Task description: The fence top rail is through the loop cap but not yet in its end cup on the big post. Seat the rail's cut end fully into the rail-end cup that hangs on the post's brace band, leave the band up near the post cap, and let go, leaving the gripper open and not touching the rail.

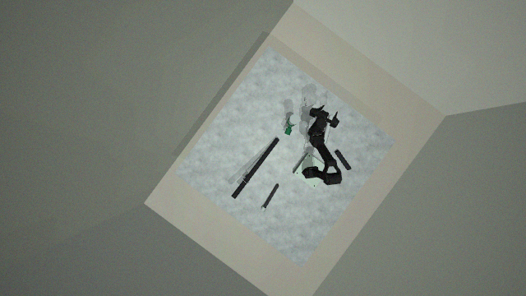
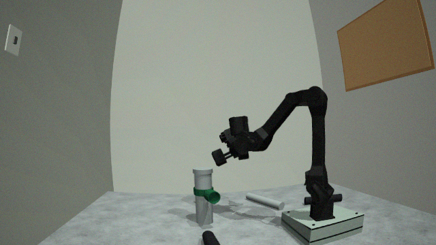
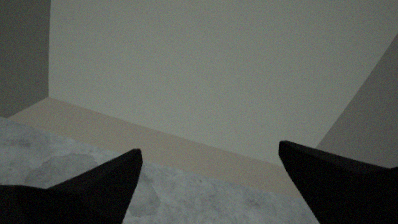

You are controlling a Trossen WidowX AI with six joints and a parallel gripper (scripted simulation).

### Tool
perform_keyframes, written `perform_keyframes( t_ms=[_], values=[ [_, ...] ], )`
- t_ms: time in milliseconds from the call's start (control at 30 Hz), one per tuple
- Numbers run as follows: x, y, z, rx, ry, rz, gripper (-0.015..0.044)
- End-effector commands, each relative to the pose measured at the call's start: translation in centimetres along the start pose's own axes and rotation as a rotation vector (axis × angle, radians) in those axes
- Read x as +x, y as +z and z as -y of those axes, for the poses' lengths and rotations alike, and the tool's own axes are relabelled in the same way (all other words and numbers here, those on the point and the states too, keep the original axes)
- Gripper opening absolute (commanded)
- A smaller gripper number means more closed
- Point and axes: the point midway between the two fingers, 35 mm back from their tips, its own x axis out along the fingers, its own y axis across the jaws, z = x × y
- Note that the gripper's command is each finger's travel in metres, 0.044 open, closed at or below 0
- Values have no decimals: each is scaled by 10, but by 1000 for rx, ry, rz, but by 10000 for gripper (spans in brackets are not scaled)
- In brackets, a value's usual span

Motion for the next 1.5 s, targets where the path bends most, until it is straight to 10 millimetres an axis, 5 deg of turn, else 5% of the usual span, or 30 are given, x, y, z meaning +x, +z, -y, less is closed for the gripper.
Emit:
perform_keyframes(
  t_ms=[0,300,567,767,967,1200,1467],
  values=[
    [-30,38,-33,51,139,57,440],
    [-87,52,-99,-35,447,26,440],
    [-208,46,-161,-228,911,-81,440],
    [-308,26,-162,-412,1218,-199,440],
    [-394,0,-125,-627,1458,-344,440],
    [-399,-3,-119,-684,1489,-339,440],
    [-348,-5,-119,-1095,1608,-4,440]
  ],
)
